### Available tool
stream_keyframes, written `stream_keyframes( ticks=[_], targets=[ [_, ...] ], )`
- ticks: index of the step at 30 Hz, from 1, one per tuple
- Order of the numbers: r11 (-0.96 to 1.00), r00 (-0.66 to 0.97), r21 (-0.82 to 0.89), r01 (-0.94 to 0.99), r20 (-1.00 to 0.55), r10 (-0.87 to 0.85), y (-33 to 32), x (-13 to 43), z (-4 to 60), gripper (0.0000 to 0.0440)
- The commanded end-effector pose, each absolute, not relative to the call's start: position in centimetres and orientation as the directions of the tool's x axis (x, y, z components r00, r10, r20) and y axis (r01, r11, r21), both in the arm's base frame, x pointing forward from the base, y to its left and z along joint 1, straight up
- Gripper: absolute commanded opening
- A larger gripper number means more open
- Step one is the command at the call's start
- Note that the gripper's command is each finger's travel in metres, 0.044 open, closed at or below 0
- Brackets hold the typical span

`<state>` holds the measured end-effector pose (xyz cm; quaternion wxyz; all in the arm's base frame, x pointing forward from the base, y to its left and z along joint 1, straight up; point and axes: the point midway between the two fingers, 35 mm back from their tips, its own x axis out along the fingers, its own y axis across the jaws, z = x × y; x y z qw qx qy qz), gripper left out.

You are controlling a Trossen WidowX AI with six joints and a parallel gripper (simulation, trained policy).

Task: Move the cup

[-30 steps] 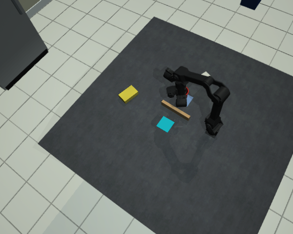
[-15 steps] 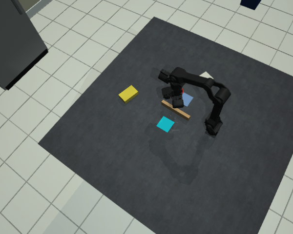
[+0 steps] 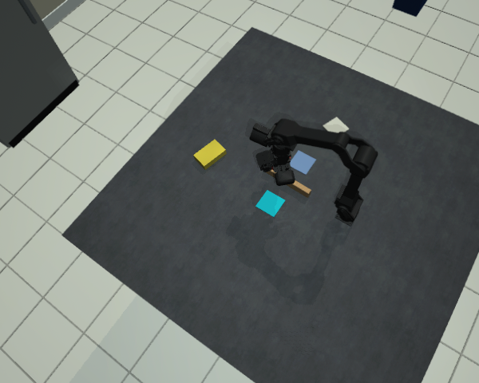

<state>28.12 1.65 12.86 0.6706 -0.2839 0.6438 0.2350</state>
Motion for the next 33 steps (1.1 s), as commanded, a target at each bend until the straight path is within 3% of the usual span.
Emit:
stream_keyframes(
  ticks=[1,33],
  targets=[
    [0.718,0.072,-0.079,-0.691,-0.997,-0.041,2.7,28.2,12.9,0.0000],
    [0.597,0.120,-0.096,-0.796,-0.993,0.000,11.8,25.9,9.8,0.0000]
  ],
)
